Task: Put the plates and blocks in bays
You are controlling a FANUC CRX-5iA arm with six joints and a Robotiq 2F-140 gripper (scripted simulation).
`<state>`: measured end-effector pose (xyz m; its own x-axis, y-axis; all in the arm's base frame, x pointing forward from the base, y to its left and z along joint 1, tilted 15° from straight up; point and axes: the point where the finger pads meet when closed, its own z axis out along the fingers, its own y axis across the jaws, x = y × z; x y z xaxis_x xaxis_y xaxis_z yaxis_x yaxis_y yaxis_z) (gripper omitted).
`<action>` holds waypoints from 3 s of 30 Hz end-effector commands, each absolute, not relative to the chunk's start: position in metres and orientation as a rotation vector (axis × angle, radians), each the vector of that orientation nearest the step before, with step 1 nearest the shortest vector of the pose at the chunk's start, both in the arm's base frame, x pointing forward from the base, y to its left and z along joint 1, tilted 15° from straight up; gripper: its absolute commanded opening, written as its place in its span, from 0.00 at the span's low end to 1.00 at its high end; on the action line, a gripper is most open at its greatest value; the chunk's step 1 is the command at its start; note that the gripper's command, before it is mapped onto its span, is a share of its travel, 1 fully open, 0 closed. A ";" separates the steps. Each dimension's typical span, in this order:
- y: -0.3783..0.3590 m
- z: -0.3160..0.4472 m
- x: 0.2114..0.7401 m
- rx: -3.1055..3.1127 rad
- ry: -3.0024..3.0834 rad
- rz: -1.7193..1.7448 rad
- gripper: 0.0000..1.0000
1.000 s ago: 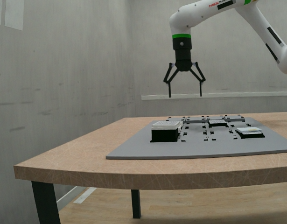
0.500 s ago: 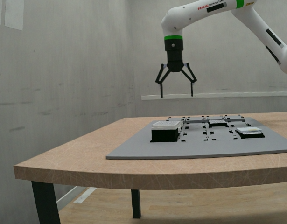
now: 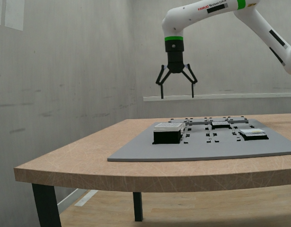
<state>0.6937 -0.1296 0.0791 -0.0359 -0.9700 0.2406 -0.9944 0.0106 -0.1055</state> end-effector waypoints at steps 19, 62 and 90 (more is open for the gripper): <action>-0.129 0.080 0.694 2.110 -2.160 0.377 1.00; -0.028 0.055 0.698 2.111 -2.160 0.377 1.00; 0.030 0.041 0.700 2.111 -2.161 0.377 1.00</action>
<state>0.6996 0.0294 0.0397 -0.0359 -0.9699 0.2407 -0.9944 0.0106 -0.1055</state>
